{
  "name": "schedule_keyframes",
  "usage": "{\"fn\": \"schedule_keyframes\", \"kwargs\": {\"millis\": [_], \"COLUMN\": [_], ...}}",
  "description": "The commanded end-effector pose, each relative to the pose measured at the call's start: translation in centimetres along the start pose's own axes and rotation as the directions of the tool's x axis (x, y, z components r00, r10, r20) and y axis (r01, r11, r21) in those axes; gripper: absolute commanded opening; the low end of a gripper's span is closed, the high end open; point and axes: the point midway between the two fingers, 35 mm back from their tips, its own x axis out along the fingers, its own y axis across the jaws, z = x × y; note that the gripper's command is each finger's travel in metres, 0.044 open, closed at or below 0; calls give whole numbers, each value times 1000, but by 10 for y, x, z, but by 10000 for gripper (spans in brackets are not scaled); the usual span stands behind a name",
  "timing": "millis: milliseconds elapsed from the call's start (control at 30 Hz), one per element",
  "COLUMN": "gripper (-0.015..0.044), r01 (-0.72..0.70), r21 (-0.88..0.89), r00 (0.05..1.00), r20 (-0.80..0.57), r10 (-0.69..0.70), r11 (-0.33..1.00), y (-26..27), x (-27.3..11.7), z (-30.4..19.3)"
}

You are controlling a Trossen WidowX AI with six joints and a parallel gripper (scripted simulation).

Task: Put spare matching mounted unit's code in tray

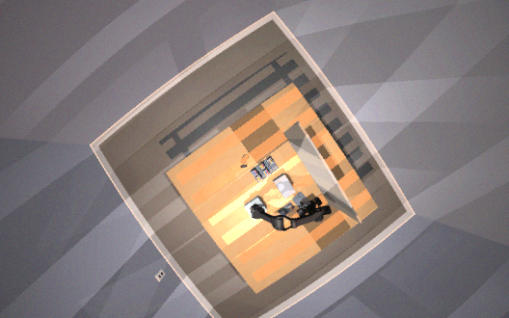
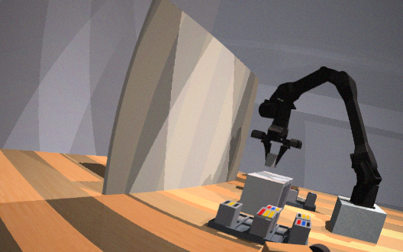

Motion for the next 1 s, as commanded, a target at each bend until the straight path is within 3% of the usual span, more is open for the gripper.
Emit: {"fn": "schedule_keyframes", "kwargs": {"millis": [0, 967], "gripper": [0, 0], "r01": [-7, -7], "r21": [-4, -4], "r00": [1000, 1000], "r20": [1, 1], "r10": [7, 7], "r11": [1000, 1000], "y": [1, 1], "x": [7, 35], "z": [0, 0]}}
